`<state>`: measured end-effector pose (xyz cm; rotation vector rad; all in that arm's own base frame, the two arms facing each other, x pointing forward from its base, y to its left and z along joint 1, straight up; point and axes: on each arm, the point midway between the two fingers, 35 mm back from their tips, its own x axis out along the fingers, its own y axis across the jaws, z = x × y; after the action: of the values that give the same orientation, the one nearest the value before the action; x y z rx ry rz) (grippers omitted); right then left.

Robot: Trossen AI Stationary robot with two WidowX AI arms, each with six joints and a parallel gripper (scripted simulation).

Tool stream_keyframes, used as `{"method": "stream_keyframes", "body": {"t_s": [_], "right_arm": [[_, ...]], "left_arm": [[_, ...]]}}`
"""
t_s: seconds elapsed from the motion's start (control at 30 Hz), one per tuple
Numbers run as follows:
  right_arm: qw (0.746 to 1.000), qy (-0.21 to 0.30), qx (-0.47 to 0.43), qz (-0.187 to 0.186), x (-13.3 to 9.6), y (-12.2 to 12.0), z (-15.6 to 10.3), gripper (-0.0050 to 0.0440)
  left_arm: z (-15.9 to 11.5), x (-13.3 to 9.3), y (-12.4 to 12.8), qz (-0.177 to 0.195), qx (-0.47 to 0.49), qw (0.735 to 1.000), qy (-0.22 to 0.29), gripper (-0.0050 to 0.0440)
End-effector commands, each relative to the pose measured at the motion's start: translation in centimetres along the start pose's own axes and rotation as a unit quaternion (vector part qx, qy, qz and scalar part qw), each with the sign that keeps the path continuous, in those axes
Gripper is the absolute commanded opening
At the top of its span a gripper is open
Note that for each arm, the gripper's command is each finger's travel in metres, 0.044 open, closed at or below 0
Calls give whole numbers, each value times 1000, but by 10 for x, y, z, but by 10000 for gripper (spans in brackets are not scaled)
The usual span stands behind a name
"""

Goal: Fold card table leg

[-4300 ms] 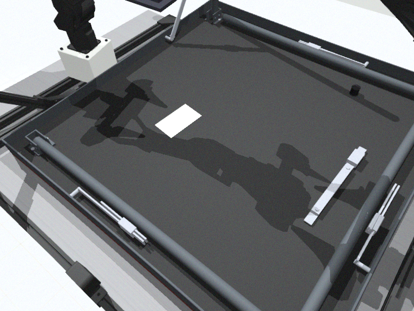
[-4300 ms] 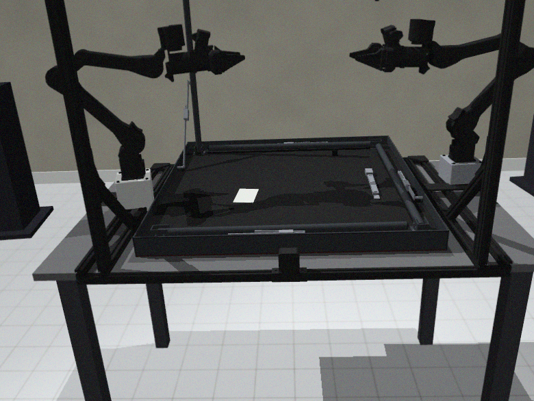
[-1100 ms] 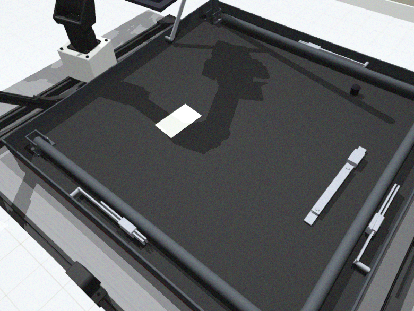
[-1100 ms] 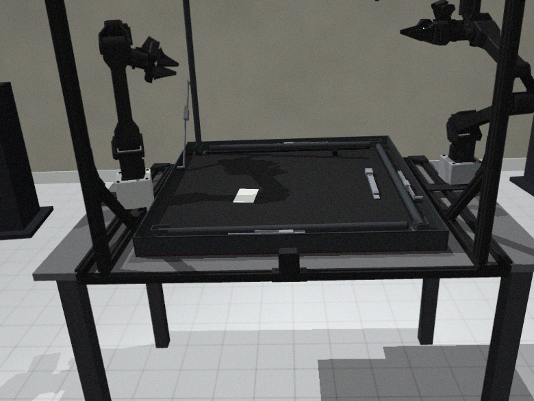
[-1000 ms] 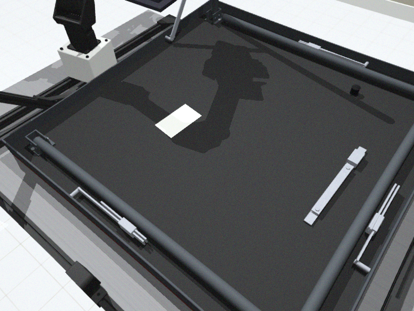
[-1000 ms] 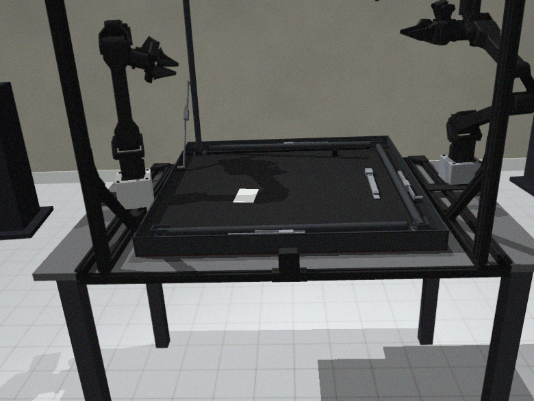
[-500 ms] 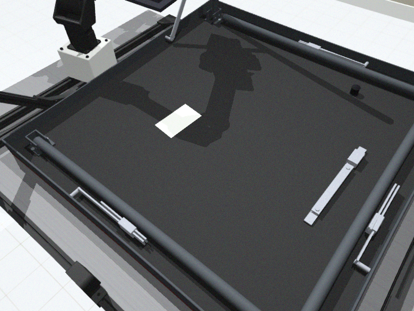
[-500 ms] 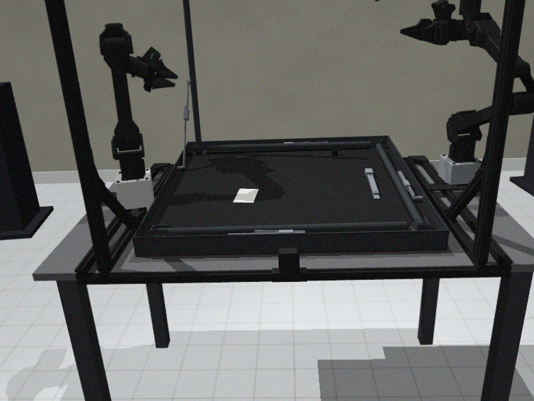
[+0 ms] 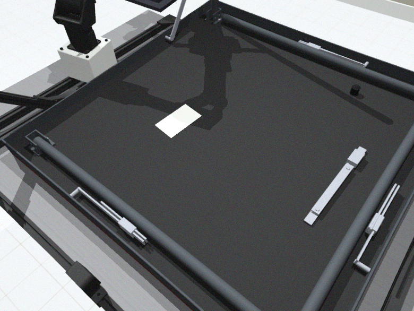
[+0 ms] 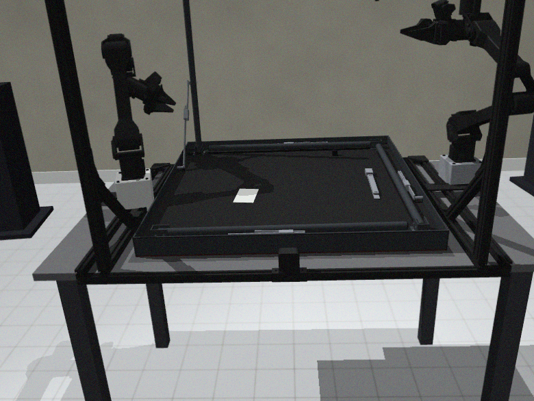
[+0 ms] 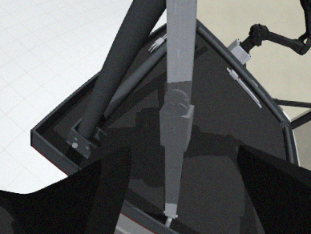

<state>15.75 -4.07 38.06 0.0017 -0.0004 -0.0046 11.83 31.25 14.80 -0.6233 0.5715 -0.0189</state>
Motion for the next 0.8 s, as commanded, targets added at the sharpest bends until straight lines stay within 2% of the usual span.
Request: {"method": "stream_keyframes", "body": {"t_s": [0.0,0.77], "right_arm": [[1000,0,-1,2,0,1,0,400],[1000,0,-1,2,0,1,0,400]], "left_arm": [[-3,4,2,1,-5,1000,7,290],[-15,31,-2,58,-46,996,57,290]]}}
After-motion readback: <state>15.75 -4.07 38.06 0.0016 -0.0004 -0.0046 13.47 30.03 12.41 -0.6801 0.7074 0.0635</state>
